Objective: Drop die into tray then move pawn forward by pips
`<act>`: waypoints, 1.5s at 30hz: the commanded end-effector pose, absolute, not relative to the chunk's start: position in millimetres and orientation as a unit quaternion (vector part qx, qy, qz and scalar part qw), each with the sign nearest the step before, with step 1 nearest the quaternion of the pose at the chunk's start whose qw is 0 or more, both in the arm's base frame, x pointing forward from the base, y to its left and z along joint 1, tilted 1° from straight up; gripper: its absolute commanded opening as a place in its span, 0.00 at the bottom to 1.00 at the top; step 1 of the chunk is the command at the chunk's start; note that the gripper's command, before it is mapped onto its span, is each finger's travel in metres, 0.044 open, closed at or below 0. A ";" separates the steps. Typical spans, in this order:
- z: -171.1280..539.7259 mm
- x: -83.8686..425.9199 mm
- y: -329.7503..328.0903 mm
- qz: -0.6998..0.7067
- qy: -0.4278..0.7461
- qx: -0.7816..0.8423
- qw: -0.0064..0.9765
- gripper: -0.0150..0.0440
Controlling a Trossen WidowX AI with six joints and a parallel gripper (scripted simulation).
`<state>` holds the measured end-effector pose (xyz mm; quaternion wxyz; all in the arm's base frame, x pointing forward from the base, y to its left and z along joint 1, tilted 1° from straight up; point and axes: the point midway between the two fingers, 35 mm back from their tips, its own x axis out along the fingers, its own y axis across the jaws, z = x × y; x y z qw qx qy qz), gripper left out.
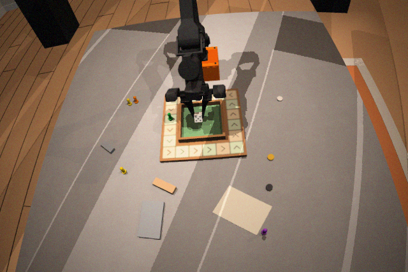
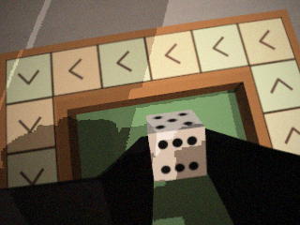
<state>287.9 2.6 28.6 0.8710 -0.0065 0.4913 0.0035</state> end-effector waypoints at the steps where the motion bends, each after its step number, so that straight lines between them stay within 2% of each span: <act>1: 28.1 287.7 3.1 0.006 0.434 -0.007 0.901 0.25; 8: 27.5 287.0 2.6 0.006 0.348 -0.007 0.938 0.25; 21: 61.7 251.5 4.7 0.006 0.349 -0.007 0.937 0.25; 37: 61.0 251.9 5.3 0.009 0.349 -0.009 0.937 0.25; 45: 61.0 251.9 5.3 0.009 0.349 -0.009 0.937 0.61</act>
